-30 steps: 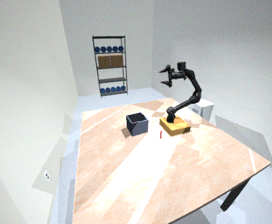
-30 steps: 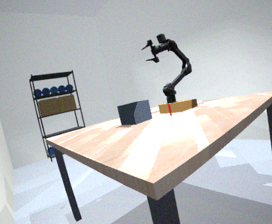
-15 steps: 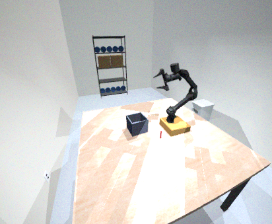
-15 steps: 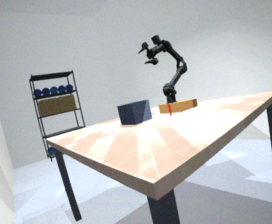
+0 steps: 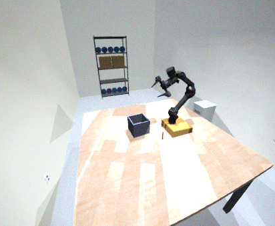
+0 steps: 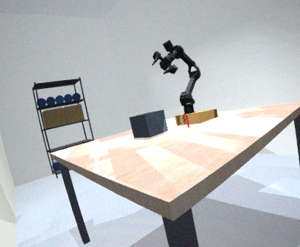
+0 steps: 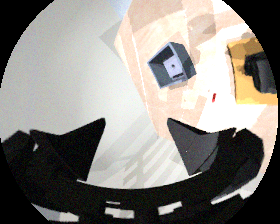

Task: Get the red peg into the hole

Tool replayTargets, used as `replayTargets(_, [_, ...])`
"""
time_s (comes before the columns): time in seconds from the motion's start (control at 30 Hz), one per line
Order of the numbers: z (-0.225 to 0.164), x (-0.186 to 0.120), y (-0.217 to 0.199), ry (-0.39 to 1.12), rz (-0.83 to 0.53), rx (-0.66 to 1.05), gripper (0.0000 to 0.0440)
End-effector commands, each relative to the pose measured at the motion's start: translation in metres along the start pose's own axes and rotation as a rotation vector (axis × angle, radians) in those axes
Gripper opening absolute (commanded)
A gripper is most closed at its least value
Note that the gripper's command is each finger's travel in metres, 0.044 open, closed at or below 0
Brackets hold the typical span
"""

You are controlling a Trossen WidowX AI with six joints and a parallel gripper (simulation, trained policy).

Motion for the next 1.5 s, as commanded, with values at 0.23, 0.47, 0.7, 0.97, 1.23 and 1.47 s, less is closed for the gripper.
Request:
replayTargets(0.23, [-0.029, 0.036, -0.041, 0.056, -0.242, 0.048, 0.044])
replayTargets(0.47, [-0.042, 0.053, -0.069, 0.058, -0.381, 0.01, 0.044])
replayTargets(0.7, [-0.047, 0.067, -0.1, 0.035, -0.518, -0.061, 0.044])
replayTargets(0.97, [-0.045, 0.081, -0.134, -0.004, -0.666, -0.163, 0.044])
replayTargets(1.23, [-0.038, 0.091, -0.166, -0.041, -0.804, -0.267, 0.044])
replayTargets(1.47, [-0.03, 0.097, -0.191, -0.068, -0.91, -0.354, 0.044])
Point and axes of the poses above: the point midway between the two fingers, 35 mm back from their tips, its own x axis out along the fingers, its own y axis across the jaws, z = x × y, the point moved 3 cm from there along -x, back along the fingers, and after that the axes turned 1 degree about x, right-handed, at the moved point
